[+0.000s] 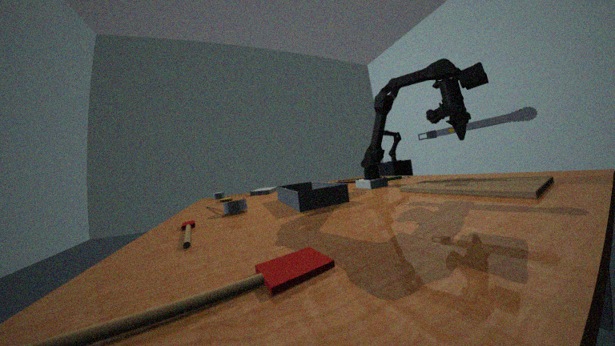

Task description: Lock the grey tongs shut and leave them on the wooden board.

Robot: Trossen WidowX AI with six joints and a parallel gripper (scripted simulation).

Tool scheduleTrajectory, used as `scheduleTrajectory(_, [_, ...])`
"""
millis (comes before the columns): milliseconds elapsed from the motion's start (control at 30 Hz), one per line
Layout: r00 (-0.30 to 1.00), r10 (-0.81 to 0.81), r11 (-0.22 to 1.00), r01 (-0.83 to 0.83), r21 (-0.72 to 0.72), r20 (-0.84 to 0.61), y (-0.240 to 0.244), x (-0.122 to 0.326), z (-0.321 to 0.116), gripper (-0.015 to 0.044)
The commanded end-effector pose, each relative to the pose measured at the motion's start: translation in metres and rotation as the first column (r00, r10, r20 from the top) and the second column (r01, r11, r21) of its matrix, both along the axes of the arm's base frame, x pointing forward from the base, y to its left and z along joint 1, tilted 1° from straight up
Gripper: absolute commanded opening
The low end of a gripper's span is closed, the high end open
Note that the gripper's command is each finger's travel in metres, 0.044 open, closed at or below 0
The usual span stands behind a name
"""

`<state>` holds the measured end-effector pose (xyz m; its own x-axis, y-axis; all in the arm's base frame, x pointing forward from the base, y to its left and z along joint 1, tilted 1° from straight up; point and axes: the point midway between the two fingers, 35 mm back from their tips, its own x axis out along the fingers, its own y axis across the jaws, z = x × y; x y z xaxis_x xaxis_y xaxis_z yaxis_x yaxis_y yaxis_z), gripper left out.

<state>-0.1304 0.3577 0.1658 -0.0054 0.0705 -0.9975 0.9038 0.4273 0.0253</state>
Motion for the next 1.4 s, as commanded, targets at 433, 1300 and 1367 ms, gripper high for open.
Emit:
scheduleTrajectory(433, [0.994, -0.003, 0.979, 0.026, 0.204, -0.110, 0.012, -0.003, -0.009, -0.0150])
scheduleTrajectory(1300, [0.962, 0.064, 0.853, 0.085, 0.515, -0.265, 0.016, -0.002, -0.014, -0.0150])
scheduleTrajectory(1367, [0.959, 0.072, 0.839, 0.091, 0.537, -0.275, 0.015, -0.002, -0.014, -0.0150])
